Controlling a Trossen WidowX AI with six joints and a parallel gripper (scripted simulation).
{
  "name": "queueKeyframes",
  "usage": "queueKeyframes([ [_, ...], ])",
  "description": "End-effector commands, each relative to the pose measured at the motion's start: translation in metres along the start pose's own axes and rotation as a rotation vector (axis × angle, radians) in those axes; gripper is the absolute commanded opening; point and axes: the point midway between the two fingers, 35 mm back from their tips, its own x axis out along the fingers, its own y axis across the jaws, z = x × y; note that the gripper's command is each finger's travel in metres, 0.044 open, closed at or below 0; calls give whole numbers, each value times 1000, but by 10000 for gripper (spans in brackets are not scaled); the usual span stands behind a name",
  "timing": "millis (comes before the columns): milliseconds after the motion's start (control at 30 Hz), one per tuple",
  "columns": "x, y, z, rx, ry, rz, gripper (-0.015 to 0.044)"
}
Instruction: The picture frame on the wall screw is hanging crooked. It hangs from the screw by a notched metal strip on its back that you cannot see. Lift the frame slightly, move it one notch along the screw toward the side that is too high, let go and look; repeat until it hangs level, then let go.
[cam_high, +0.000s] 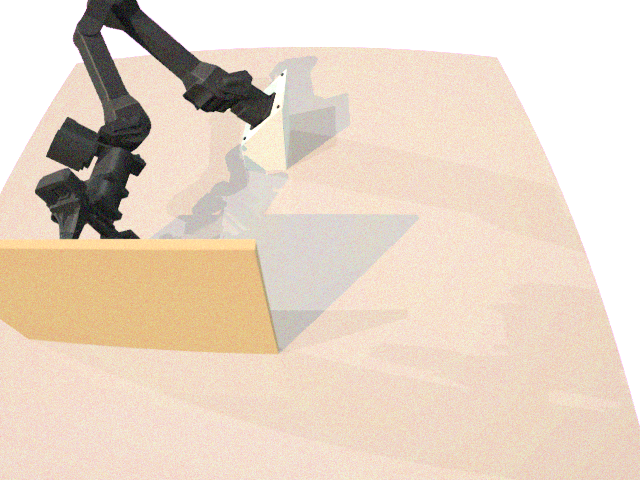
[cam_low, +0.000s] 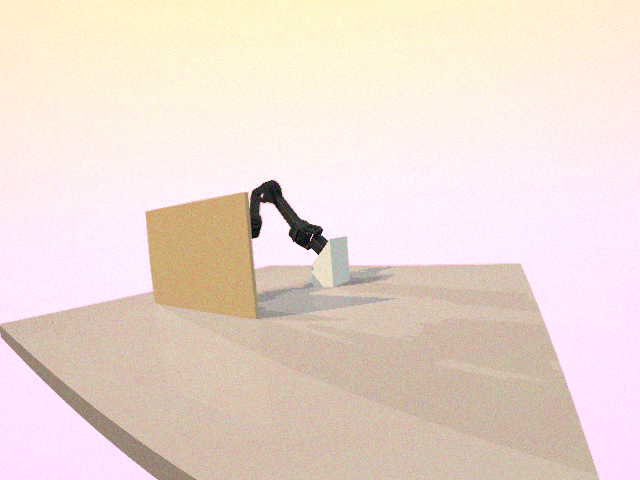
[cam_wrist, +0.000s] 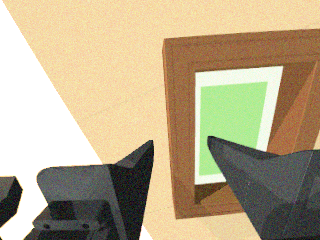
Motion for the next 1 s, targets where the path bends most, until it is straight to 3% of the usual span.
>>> queueKeyframes([
  [0,0,1,1,2,-7,2,260],
  [567,1,1,2,2,-7,2,260],
  [967,1,1,2,2,-7,2,180],
])
